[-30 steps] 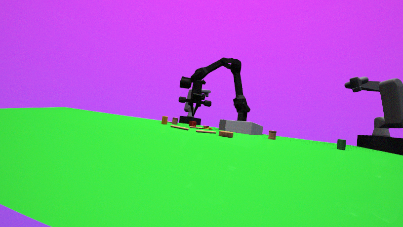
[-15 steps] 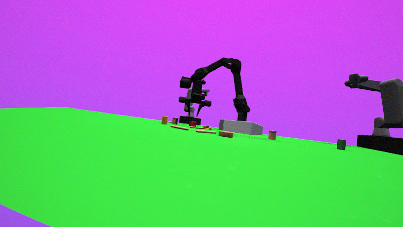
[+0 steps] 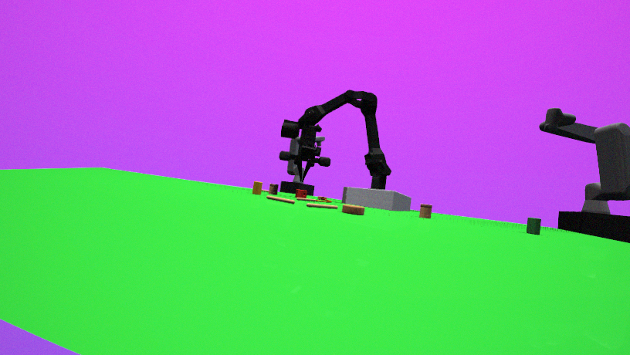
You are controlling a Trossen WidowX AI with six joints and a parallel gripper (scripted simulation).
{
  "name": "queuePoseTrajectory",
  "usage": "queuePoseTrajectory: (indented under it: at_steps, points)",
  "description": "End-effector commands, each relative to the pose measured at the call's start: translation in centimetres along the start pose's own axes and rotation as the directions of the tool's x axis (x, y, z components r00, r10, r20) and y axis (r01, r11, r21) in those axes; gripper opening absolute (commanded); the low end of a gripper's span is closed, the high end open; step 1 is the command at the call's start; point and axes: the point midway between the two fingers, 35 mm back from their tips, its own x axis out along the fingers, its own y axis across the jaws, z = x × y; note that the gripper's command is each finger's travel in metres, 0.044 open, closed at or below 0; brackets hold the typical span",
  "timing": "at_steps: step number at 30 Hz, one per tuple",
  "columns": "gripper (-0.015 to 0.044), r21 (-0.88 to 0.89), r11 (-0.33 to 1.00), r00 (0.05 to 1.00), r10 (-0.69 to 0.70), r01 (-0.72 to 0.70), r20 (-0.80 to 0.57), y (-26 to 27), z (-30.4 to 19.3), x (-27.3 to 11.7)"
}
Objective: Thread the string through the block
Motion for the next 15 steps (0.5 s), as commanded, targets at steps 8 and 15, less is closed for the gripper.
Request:
queuePoseTrajectory:
  at_steps: [8, 15]
  points:
    - [0.0, 0.0, 1.0, 1.0, 0.0, 0.0, 0.0, 0.0, 0.0, 0.0]
    - [0.0184, 0.343, 0.939, 1.0, 0.0, -0.001, 0.003, 1.2, 5.2, -0.1]
